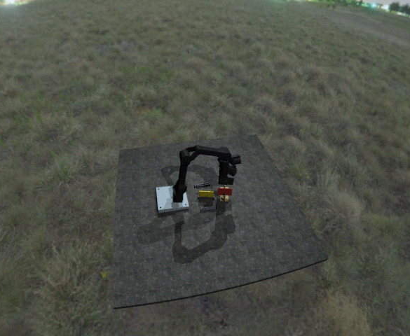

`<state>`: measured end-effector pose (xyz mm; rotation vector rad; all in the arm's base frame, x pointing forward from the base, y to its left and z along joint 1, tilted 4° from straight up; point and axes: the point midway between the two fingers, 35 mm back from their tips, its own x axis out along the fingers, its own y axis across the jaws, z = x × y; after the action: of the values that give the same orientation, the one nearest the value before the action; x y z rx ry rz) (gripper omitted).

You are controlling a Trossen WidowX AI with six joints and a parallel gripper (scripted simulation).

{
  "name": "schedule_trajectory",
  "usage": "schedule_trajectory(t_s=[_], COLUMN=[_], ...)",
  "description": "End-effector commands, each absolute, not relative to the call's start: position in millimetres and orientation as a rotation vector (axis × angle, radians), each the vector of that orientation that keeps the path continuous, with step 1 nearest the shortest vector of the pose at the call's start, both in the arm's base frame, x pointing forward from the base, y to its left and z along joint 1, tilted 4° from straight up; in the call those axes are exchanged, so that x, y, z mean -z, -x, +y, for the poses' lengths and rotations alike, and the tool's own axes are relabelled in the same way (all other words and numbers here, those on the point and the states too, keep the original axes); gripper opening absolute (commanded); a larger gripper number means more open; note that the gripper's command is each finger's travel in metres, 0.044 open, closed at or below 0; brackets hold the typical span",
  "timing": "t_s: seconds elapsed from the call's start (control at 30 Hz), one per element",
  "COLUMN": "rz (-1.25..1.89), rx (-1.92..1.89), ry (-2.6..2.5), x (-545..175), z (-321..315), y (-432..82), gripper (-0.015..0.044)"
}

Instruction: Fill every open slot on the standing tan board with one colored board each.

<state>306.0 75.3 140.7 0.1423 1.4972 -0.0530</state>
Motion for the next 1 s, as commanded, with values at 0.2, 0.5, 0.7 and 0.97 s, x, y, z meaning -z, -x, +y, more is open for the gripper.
schedule_trajectory(t_s=[0.2, 0.5, 0.7, 0.97], rz=[1.503, 1.503, 1.503, 1.503], rx=[0.049, 0.049, 0.049, 0.049], ry=[-0.140, -0.140, -0.140, -0.140], x=[-132.0, -129.2, -126.1, -122.3], z=[75.7, 75.8, 75.9, 76.1], y=[-304.8, -305.0, -305.3, -305.6], gripper=[0.0000, 0.0000, 0.0000, 0.0000])
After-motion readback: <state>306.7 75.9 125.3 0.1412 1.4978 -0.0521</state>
